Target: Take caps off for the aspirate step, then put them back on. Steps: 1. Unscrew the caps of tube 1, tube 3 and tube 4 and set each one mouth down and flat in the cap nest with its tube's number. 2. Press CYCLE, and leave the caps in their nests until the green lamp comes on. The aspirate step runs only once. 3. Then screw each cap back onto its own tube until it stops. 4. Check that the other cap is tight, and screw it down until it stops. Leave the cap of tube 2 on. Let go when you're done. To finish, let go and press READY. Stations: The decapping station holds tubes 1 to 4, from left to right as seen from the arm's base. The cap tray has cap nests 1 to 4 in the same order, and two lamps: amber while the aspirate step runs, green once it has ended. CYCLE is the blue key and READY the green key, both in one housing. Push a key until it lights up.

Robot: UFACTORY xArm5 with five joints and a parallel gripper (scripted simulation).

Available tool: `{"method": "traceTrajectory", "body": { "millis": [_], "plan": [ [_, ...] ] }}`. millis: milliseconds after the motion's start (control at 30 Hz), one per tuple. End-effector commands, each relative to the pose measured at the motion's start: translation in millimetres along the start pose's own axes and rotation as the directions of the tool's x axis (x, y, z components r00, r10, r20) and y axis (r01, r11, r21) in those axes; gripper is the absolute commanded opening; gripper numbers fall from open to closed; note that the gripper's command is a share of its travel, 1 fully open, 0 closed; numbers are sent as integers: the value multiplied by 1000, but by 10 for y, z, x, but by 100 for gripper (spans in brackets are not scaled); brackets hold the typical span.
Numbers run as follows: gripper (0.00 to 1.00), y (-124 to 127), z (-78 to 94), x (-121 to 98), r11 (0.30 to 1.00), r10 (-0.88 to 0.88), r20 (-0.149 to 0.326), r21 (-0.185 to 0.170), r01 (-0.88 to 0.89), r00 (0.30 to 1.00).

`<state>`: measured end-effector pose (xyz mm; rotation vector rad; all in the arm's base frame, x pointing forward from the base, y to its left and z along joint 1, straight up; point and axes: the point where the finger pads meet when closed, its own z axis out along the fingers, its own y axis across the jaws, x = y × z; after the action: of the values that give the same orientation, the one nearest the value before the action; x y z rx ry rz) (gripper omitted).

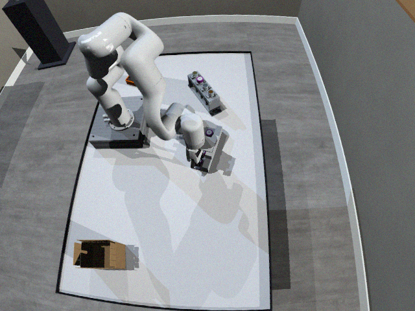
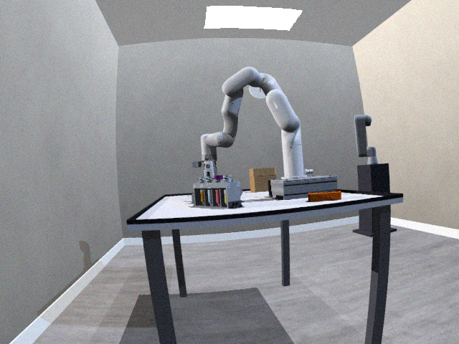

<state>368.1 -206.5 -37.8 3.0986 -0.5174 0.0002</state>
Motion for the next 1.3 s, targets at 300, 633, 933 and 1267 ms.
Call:
{"method": "traceTrajectory", "body": {
  "millis": [300, 633, 933, 1267],
  "plan": [
    [0, 0, 1, 4, 1000, 0, -4, 6, 0, 1000],
    [0, 0, 41, 3, 1000, 0, -4, 6, 0, 1000],
    [0, 0, 86, 3, 1000, 0, -4, 6, 0, 1000],
    [46, 0, 91, 3, 1000, 0, -4, 6, 0, 1000]
  ]
}}
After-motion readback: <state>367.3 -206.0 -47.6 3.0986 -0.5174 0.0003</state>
